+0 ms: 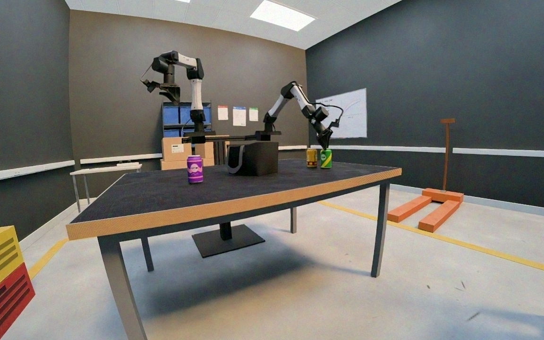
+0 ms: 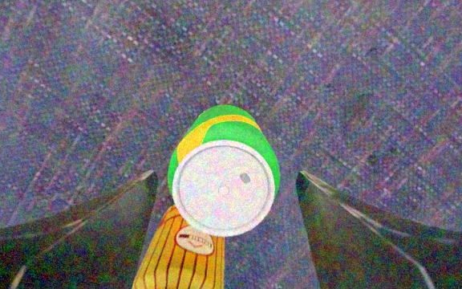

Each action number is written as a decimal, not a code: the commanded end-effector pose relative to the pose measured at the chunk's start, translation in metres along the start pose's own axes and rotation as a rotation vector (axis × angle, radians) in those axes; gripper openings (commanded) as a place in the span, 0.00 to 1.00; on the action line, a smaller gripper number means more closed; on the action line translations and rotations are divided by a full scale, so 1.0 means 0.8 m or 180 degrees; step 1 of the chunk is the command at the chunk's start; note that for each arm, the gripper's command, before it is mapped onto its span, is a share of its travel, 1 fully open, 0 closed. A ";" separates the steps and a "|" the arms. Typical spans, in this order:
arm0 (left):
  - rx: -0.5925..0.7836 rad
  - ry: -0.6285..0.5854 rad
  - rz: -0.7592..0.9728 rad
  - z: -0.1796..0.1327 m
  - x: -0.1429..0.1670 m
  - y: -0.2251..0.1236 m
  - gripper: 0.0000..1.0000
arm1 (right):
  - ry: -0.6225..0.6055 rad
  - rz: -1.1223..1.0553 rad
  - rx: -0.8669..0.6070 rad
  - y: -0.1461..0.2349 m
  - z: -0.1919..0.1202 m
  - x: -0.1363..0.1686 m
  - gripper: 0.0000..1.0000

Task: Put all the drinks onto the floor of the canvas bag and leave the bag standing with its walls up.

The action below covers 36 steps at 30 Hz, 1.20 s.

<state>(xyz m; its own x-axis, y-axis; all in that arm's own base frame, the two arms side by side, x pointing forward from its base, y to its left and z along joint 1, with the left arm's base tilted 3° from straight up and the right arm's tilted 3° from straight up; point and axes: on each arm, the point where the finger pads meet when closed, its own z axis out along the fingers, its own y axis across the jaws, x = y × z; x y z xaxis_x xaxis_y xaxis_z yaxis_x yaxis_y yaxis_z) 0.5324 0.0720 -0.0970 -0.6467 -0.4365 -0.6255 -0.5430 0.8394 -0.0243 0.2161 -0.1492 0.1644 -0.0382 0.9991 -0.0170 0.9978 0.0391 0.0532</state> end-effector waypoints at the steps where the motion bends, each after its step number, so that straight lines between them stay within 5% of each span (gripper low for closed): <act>1: 0.0017 -0.0022 -0.0016 0.017 0.002 -0.004 0.89 | -0.0172 0.0027 -0.0109 0.004 -0.016 -0.008 1.00; 14: 0.0046 -0.0111 -0.0057 0.023 -0.008 -0.004 0.89 | -0.0172 0.0027 -0.0109 0.004 -0.016 -0.008 1.00; 18: 0.0025 -0.0011 0.0004 0.043 0.023 -0.003 0.89 | -0.0172 0.0027 -0.0109 0.004 -0.016 -0.008 1.00; 31: 0.0093 -0.0197 -0.0046 0.028 -0.013 -0.013 0.89 | -0.0172 0.0027 -0.0109 0.004 -0.016 -0.008 1.00; 32: 0.0093 -0.0197 -0.0046 0.028 -0.013 -0.013 0.78 | -0.0173 0.0027 -0.0109 0.004 -0.016 -0.008 1.00; 36: 0.0090 -0.0195 -0.0047 0.027 -0.015 -0.014 0.78 | -0.0173 0.0027 -0.0109 0.004 -0.016 -0.008 1.00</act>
<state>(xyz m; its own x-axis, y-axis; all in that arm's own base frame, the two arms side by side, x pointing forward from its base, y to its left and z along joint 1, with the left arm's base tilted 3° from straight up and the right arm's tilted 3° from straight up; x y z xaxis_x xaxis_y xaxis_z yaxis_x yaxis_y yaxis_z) 0.5341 0.0734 -0.1352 -0.6492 -0.4385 -0.6215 -0.5450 0.8382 -0.0222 0.2161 -0.1492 0.1643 -0.0382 0.9991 -0.0171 0.9978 0.0391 0.0531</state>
